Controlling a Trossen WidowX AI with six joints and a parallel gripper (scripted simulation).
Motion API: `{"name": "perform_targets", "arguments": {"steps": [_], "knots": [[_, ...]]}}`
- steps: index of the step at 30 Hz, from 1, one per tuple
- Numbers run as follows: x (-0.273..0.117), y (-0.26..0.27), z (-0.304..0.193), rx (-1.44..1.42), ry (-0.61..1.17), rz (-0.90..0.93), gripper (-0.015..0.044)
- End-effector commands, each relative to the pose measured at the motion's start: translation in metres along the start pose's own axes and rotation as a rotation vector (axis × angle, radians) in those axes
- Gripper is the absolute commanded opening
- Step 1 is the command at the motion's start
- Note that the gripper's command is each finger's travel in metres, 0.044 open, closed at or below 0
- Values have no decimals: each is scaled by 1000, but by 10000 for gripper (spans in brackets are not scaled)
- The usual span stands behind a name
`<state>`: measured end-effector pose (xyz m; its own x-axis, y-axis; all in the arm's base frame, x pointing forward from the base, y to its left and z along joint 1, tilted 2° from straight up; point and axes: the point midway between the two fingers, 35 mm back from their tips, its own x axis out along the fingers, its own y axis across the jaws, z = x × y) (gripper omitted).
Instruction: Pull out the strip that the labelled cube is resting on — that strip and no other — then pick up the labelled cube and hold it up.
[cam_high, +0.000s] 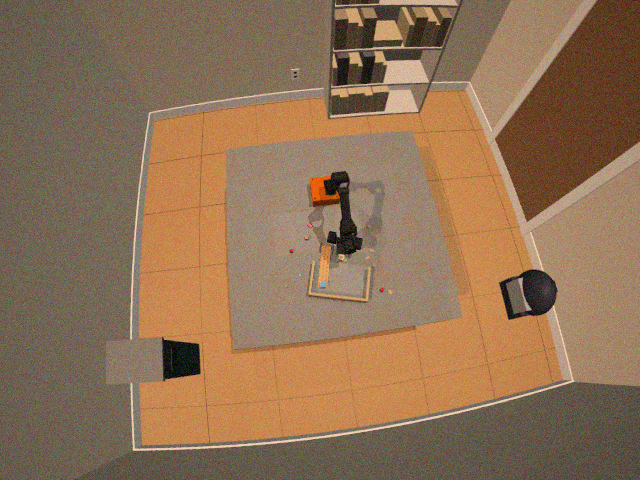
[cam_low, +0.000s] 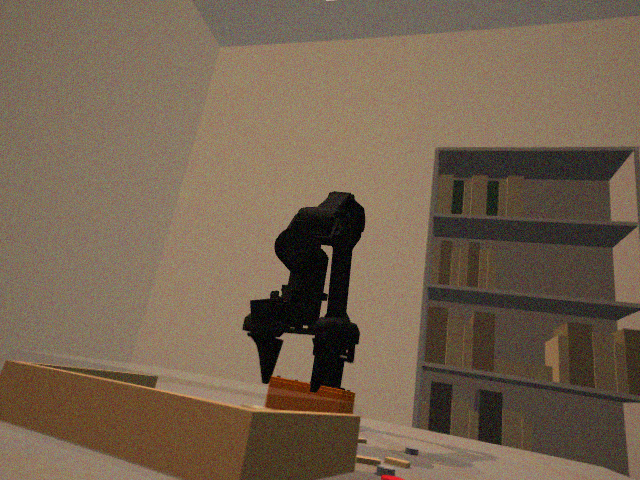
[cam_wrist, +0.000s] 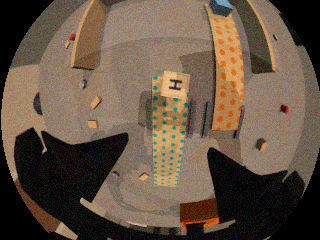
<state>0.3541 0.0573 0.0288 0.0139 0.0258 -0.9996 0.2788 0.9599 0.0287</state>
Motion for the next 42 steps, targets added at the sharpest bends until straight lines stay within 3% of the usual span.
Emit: {"name": "perform_targets", "arguments": {"steps": [1,16,24,42], "knots": [[0,1,16,-3,5,-3,440],[-2,4,63,-3,2,-3,440],[8,4,63,-3,2,-3,250],[38,4,63,-3,2,-3,250]]}}
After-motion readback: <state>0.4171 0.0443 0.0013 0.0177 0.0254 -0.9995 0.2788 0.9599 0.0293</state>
